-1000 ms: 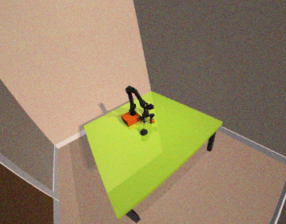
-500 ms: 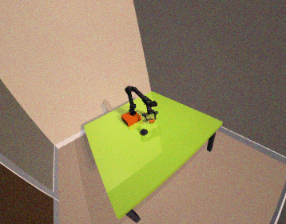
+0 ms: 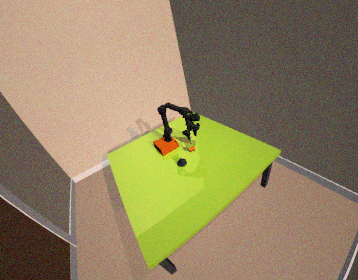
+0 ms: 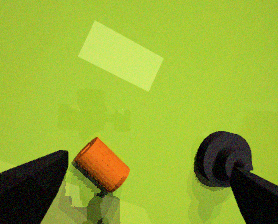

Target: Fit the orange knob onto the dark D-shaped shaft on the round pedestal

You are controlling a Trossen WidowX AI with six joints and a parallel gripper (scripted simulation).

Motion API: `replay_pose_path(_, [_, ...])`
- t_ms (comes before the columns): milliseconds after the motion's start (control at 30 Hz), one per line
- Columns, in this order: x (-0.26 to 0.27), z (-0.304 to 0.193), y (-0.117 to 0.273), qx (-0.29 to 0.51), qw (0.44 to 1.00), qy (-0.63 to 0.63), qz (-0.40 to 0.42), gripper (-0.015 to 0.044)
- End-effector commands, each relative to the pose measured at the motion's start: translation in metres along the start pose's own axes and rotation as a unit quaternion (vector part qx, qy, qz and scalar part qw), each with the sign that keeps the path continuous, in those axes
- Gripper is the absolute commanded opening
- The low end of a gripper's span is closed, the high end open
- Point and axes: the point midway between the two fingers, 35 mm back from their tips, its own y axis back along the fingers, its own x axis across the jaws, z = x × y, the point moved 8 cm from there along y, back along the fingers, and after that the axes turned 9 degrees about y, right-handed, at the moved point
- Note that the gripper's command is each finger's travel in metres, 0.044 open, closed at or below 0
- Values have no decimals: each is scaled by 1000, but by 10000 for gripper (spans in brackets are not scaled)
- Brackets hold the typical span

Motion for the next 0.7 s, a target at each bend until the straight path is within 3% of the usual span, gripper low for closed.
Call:
replay_pose_path(0, [-18, 2, 68, -18, 985, 160, 63, 440])
replay_pose_path(267, [-30, -11, 126, -42, 943, 307, 119, 440])
replay_pose_path(567, [-29, -10, 124, -41, 943, 308, 119, 440])
replay_pose_path(667, [-22, -1, 88, -28, 938, 323, 124, 440])
